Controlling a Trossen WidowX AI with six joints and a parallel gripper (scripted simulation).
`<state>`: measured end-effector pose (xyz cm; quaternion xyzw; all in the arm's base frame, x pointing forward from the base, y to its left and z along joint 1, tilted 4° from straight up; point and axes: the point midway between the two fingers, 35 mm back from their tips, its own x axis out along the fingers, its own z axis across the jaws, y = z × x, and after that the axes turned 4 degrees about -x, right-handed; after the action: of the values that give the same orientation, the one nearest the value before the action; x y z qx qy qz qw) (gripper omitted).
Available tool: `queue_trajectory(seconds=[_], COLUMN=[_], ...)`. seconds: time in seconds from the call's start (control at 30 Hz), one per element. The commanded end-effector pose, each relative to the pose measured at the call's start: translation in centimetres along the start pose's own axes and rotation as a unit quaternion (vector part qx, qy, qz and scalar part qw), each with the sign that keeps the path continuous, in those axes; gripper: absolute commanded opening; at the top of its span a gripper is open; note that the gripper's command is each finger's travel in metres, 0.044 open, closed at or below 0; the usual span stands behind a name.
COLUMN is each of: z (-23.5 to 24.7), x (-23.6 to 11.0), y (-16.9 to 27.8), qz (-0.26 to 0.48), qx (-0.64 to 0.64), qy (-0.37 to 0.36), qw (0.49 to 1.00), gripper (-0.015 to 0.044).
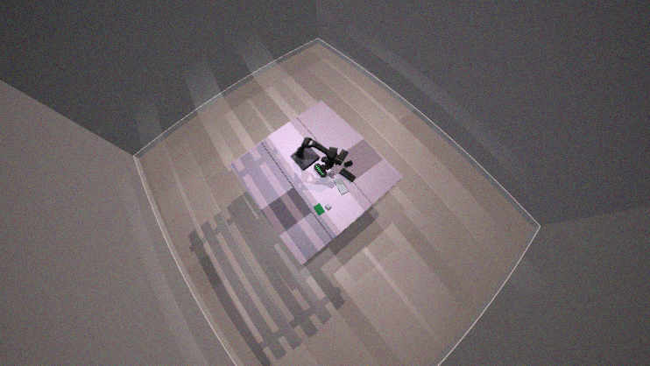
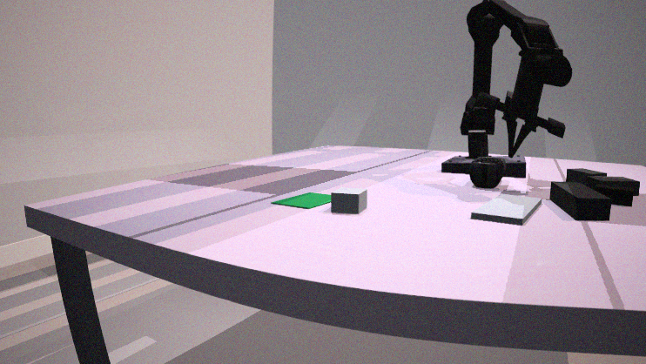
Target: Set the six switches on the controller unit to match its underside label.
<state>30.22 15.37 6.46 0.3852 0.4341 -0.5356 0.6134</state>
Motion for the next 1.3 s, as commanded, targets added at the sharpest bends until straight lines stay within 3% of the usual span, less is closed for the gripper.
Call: queue_trajectory(seconds=[0.0, 1.27], z=[0.0, -1.5], x=[0.2, 5.4], y=[-0.2, -0.2], qz=[-0.004, -0.005], qx=[-0.013, -0.013], qy=[-0.007, -0.007], qw=[1.0, 1.0], gripper=[0.0, 0.0])
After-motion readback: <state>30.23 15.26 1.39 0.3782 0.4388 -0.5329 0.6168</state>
